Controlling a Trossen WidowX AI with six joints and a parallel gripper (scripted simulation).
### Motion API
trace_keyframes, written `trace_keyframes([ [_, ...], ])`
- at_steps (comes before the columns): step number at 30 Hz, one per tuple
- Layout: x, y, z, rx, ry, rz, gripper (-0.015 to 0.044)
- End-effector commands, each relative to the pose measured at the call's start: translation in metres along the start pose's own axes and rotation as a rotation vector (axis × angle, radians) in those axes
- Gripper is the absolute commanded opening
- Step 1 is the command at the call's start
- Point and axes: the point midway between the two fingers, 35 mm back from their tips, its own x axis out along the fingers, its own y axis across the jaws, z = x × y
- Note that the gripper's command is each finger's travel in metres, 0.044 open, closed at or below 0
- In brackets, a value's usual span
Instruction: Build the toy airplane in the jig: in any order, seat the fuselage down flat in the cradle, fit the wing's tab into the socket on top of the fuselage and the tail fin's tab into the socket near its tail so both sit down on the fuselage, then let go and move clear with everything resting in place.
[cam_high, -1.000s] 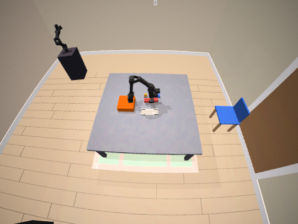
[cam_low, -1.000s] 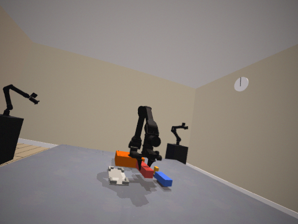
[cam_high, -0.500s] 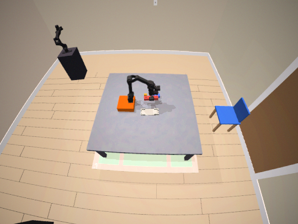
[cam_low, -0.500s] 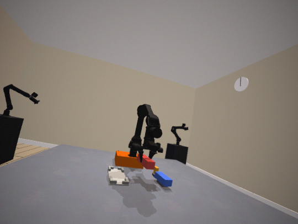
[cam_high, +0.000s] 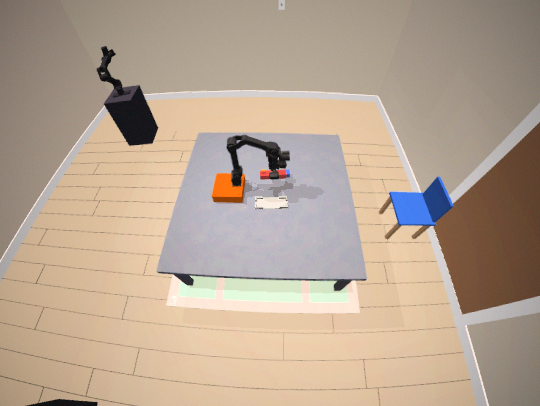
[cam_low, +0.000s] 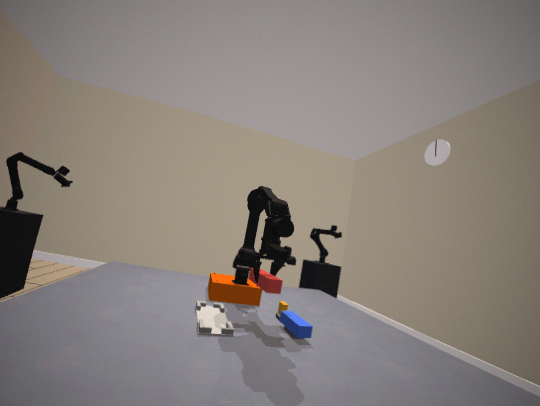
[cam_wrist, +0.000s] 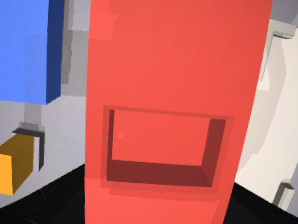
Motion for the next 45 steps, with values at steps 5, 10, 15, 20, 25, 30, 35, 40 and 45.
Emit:
trace_keyframes([
  [5, 0.007, -0.02, 0.001, -0.007, -0.001, -0.005, 0.0],
  [10, 0.014, -0.035, 0.001, -0.013, -0.001, -0.006, 0.0],
  [15, 0.021, -0.051, 0.0, -0.019, -0.001, -0.008, 0.0],
  [20, 0.028, -0.066, -0.003, -0.025, 0.0, -0.009, 0.0],
  [25, 0.035, -0.08, -0.006, -0.031, 0.0, -0.01, 0.0],
  [30, 0.042, -0.095, -0.01, -0.037, 0.0, -0.011, 0.0],
  [35, 0.048, -0.109, -0.016, -0.043, 0.001, -0.012, 0.0],
  [40, 0.055, -0.123, -0.022, -0.049, 0.002, -0.013, 0.0],
  [45, 0.062, -0.137, -0.029, -0.055, 0.003, -0.014, 0.0],
])
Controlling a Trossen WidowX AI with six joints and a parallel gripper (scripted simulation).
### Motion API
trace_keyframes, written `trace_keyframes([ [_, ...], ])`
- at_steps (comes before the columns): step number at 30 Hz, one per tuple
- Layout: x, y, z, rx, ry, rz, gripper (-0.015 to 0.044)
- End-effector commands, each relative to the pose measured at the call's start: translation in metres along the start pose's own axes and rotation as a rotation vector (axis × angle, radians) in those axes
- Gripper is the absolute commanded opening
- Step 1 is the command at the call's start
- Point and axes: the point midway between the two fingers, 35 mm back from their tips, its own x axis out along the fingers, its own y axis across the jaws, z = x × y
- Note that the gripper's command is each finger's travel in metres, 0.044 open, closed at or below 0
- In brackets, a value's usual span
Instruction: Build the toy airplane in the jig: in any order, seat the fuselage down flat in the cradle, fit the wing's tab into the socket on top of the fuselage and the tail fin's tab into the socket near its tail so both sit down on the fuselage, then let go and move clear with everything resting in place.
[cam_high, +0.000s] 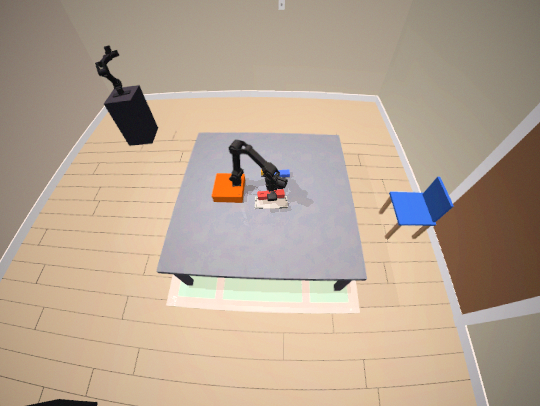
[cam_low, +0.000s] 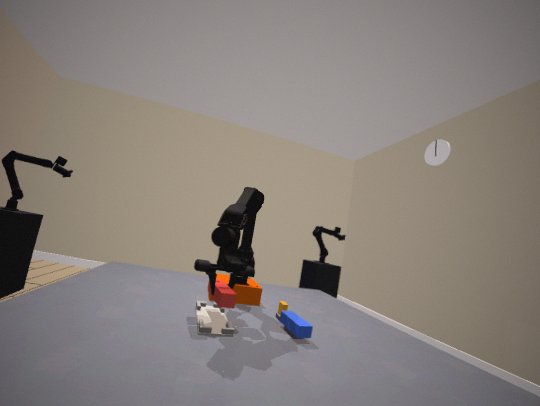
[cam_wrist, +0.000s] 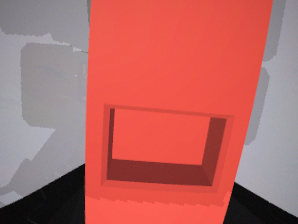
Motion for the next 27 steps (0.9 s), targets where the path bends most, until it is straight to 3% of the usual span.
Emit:
trace_keyframes([
  [1, 0.0055, -0.0085, -0.0068, -0.007, 0.007, -0.004, 0.0],
  [3, 0.0064, -0.0103, -0.008, -0.008, 0.007, -0.004, 0.0],
  [11, 0.0064, -0.0103, -0.0079, -0.008, 0.007, -0.004, 0.0196],
  [27, 0.0138, -0.0107, -0.0077, -0.008, 0.007, -0.004, 0.0196],
])
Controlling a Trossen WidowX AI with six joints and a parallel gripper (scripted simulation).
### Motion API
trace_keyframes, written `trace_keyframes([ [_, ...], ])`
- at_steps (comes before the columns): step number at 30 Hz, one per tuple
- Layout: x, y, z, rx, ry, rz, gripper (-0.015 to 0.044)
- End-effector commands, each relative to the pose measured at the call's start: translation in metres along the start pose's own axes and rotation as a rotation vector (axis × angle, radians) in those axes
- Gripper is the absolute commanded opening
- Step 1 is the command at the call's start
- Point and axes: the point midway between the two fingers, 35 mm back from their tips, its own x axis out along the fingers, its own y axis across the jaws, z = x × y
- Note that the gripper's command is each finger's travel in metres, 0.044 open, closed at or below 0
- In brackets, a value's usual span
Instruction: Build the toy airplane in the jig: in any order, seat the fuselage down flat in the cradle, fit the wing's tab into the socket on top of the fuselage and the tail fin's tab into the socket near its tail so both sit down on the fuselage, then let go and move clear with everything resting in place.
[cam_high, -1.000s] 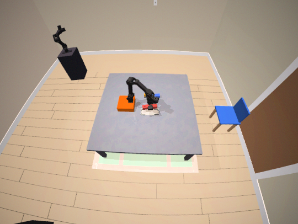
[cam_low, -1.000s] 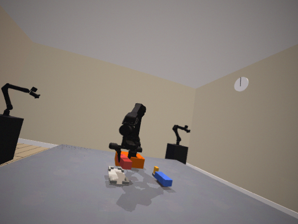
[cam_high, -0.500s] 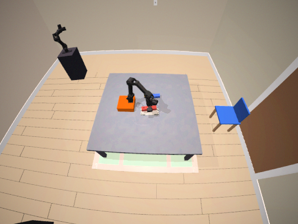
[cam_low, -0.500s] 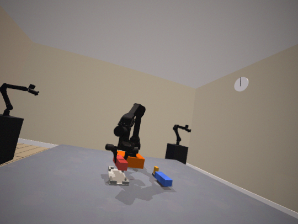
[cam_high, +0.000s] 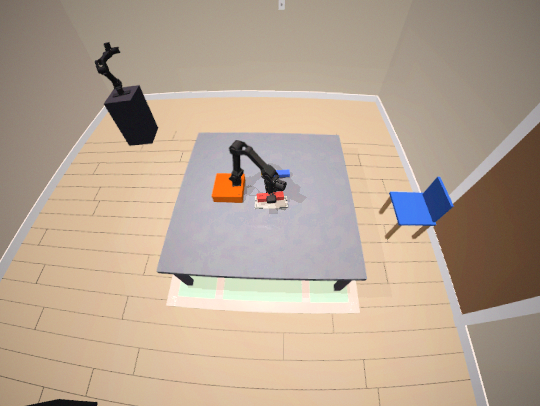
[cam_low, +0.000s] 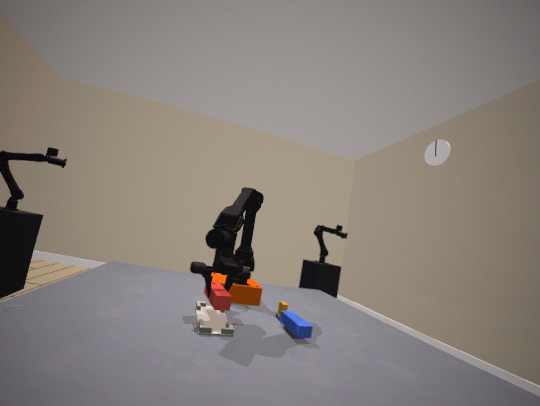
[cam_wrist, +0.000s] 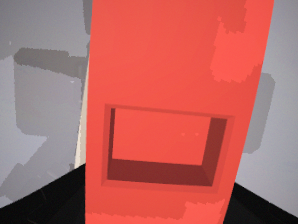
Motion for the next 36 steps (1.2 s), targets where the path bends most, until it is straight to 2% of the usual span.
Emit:
trace_keyframes([
  [1, 0.006, 0.0, -0.001, -0.004, 0.007, -0.001, 0.0196],
  [23, 0.037, -0.001, -0.003, -0.004, 0.007, -0.001, 0.0196],
  [28, 0.035, 0.0, -0.001, 0.0, 0.003, 0.002, 0.0162],
  [33, 0.035, 0.0, -0.001, 0.0, 0.003, 0.002, 0.0031],
  [36, 0.035, 0.0, -0.001, 0.0, 0.003, 0.002, 0.011],
])
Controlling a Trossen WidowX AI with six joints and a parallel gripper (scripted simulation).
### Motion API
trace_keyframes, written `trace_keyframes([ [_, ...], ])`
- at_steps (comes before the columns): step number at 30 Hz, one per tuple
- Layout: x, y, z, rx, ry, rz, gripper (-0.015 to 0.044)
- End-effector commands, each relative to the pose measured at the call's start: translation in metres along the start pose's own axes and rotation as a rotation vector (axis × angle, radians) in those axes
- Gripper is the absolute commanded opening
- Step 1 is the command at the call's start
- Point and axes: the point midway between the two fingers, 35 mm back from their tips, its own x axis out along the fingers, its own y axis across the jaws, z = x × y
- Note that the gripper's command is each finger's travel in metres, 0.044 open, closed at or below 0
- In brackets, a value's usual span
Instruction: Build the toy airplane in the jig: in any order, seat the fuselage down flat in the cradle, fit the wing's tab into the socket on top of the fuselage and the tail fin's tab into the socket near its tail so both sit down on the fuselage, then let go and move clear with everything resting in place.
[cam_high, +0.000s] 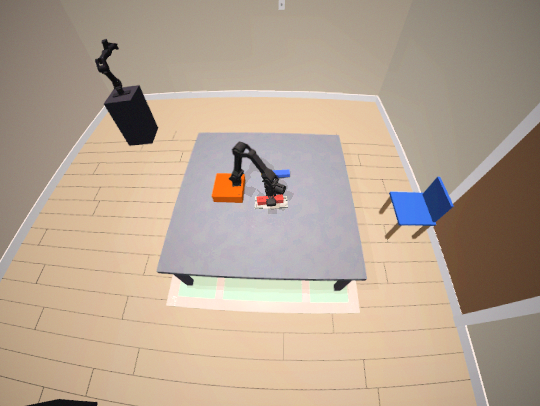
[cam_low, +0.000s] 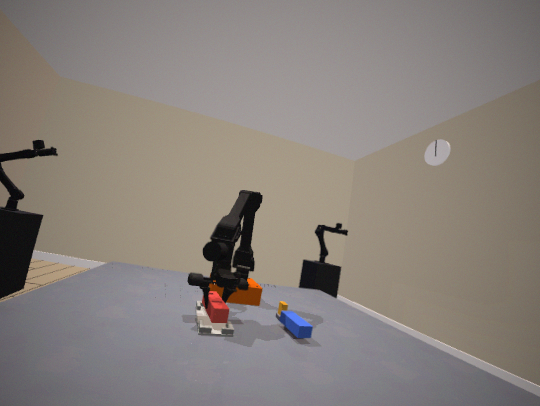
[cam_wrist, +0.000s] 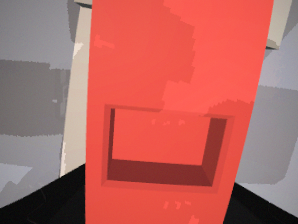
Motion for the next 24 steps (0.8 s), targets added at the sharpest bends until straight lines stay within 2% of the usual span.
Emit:
trace_keyframes([
  [1, 0.0, 0.0, 0.0, 0.0, -0.001, -0.001, 0.0136],
  [13, 0.0, 0.0, 0.0, 0.0, -0.001, -0.001, 0.044],
  [19, -0.003, -0.001, 0.001, 0.0, -0.001, -0.001, 0.044],
  [21, -0.026, -0.003, 0.004, 0.0, -0.004, -0.005, 0.044],
  [24, -0.081, -0.003, 0.004, -0.002, -0.001, -0.006, 0.044],
])
